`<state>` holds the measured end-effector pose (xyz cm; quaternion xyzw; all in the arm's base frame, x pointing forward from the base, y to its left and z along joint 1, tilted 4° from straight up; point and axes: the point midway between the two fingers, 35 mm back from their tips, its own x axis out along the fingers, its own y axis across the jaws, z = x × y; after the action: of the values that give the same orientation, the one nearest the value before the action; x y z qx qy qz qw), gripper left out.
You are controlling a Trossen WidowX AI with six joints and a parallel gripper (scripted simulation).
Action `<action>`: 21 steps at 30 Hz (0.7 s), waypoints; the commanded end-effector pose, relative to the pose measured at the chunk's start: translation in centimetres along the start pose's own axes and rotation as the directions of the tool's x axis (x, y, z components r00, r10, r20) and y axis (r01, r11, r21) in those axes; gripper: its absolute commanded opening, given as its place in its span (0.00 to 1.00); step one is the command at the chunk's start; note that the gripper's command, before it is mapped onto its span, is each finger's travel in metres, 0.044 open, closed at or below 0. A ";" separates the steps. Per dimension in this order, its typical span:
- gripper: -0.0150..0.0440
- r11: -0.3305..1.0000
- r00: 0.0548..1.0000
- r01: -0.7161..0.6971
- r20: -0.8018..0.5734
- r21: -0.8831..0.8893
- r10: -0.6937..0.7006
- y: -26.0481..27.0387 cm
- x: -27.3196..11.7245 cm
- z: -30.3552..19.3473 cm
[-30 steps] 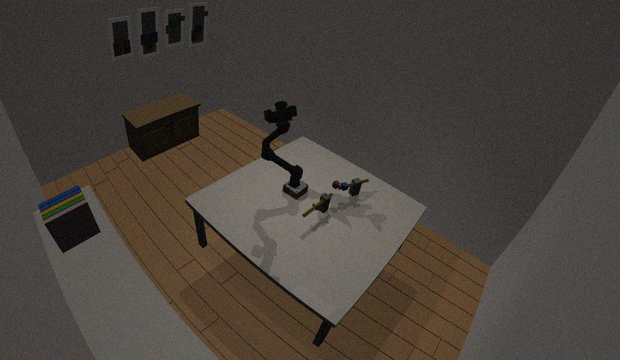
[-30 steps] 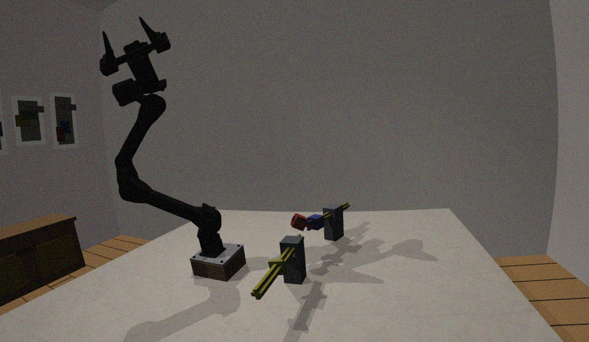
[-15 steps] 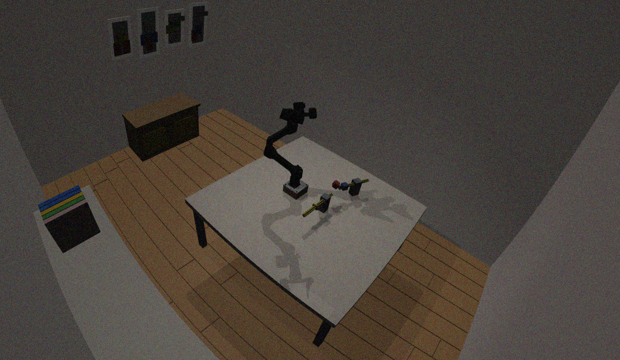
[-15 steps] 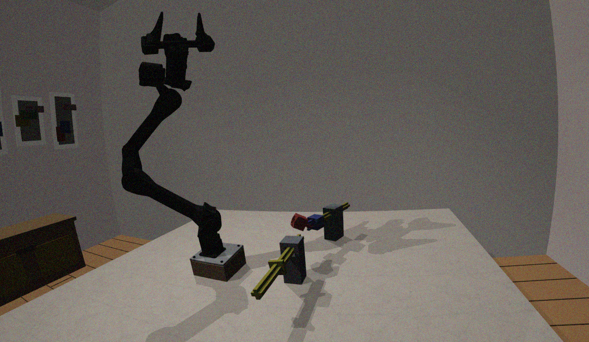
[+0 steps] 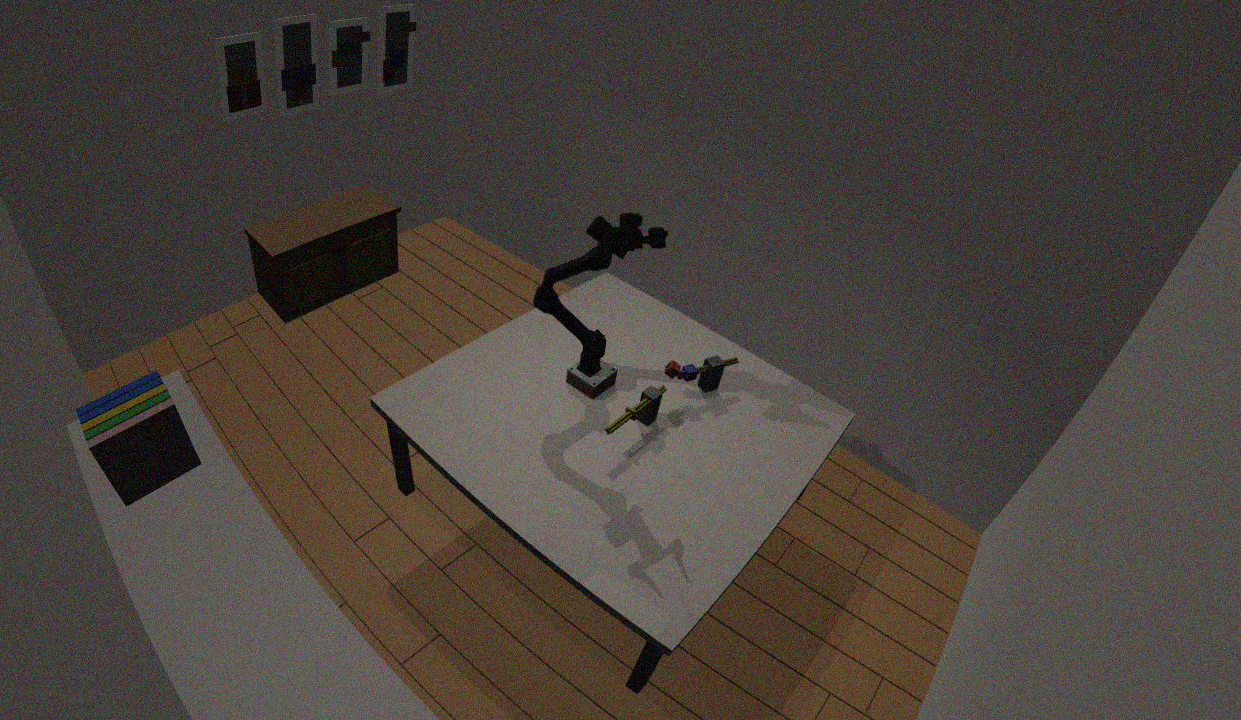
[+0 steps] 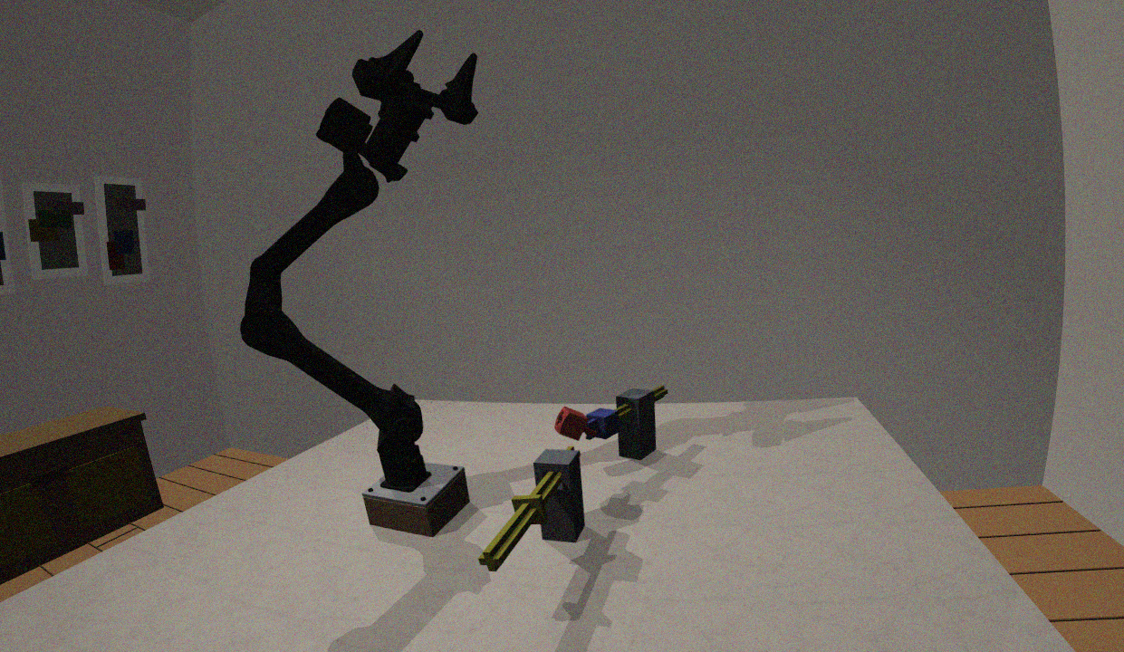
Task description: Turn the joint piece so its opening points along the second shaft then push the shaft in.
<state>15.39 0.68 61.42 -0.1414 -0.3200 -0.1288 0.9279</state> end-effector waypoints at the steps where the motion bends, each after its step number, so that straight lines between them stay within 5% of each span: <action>1: 1.00 0.995 0.994 -0.101 -0.048 0.019 0.102 3.2 0.4 -1.6; 21: 1.00 0.866 0.789 -0.459 -0.357 0.197 0.500 15.9 -1.8 -10.9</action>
<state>24.44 10.65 51.27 -0.1471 -0.1241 0.0746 0.9785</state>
